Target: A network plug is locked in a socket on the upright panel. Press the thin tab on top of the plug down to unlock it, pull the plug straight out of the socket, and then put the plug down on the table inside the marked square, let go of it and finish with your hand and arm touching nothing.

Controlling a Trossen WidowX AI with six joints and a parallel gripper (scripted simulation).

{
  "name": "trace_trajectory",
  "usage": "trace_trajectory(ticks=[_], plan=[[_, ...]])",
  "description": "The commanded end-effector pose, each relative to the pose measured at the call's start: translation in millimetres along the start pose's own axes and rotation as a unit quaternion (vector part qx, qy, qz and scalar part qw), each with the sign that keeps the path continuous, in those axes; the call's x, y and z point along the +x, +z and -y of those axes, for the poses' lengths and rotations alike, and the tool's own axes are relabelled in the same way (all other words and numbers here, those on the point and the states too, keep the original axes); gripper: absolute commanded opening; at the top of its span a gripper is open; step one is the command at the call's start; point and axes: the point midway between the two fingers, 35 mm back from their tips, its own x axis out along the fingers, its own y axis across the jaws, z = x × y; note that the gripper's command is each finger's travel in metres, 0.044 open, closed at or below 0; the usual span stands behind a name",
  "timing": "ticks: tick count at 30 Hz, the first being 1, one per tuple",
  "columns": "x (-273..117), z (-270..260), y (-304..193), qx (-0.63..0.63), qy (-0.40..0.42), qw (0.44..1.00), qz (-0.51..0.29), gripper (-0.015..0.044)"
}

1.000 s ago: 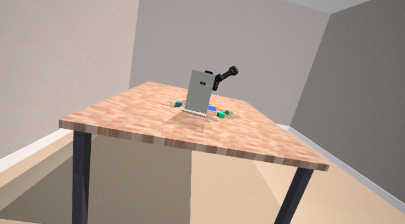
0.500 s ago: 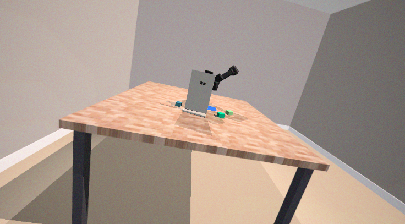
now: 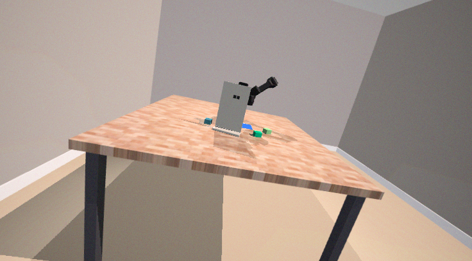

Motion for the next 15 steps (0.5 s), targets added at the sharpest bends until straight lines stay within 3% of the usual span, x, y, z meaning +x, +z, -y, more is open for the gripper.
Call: trace_trajectory(ticks=[1, 15], plan=[[-2.5, -0.5, -0.8, 0.001, 0.001, 1.000, 0.000, 0.0000], [-10.4, -0.3, -2.4, 0.001, 0.001, 1.000, 0.000, 0.0000]])
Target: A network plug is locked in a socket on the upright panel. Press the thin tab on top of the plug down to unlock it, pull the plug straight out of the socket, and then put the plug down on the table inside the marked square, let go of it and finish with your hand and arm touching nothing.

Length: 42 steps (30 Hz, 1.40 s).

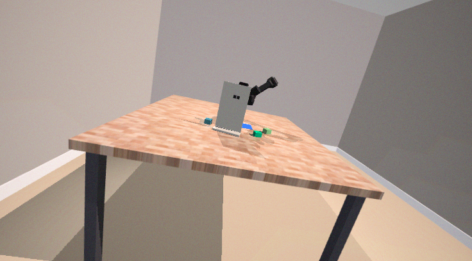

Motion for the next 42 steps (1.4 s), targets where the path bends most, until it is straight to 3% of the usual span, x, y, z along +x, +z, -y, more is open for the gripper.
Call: trace_trajectory(ticks=[1, 42], plan=[[-3.0, -0.8, -1.0, 0.001, 0.001, 1.000, 0.000, 0.0000], [-24.3, -0.8, -4.2, 0.001, 0.002, 1.000, -0.001, 0.0000]])
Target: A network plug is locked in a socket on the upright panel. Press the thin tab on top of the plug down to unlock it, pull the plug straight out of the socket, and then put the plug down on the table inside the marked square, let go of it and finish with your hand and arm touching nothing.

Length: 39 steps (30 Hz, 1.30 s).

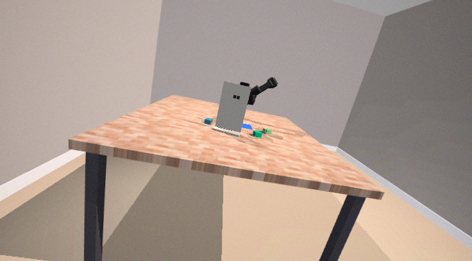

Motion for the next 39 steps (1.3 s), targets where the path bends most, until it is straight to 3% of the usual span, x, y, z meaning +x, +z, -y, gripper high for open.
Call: trace_trajectory(ticks=[1, 39], plan=[[-2.6, -1.5, -1.5, 0.001, 0.002, 1.000, -0.002, 0.0000], [-19.4, -1.5, -2.6, 0.001, 0.003, 1.000, -0.002, 0.0000]])
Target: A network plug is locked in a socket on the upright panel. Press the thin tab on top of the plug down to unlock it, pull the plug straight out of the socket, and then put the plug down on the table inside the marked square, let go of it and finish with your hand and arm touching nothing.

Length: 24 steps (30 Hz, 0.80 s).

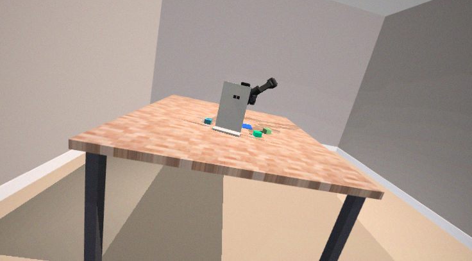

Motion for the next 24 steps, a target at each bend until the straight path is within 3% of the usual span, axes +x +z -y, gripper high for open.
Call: trace_trajectory(ticks=[1, 24], plan=[[-2.2, -0.7, -1.6, 0.001, 0.000, 1.000, -0.003, 0.0000], [-11.3, -0.7, -1.9, 0.001, 0.000, 1.000, -0.003, 0.0000]])
